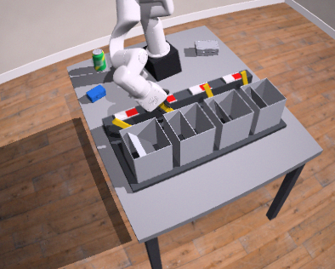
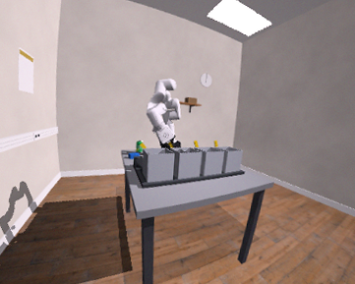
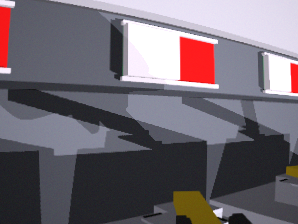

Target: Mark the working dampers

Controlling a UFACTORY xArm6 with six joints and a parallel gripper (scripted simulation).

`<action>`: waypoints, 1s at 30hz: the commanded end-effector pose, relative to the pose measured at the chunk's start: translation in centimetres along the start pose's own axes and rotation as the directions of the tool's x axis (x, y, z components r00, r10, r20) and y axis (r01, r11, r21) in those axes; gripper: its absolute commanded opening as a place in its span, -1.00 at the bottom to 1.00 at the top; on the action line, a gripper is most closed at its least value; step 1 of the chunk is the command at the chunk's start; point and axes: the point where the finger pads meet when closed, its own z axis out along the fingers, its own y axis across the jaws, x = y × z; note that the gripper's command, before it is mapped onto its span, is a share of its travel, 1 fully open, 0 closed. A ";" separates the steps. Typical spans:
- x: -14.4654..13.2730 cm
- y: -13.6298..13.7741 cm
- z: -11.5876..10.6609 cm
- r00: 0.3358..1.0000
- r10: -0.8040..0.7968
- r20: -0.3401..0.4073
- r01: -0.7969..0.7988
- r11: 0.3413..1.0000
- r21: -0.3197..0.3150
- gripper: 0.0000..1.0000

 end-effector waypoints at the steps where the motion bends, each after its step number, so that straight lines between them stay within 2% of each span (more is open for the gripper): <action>1: -0.1 -0.2 -0.1 1.000 -0.002 0.002 0.002 1.000 -0.025 -0.62; 15: -0.1 -0.7 -0.1 1.000 -0.002 0.001 0.002 0.998 -0.069 -0.62; 30: -0.1 -0.8 -0.1 1.000 -0.002 0.002 0.002 0.997 -0.077 -0.62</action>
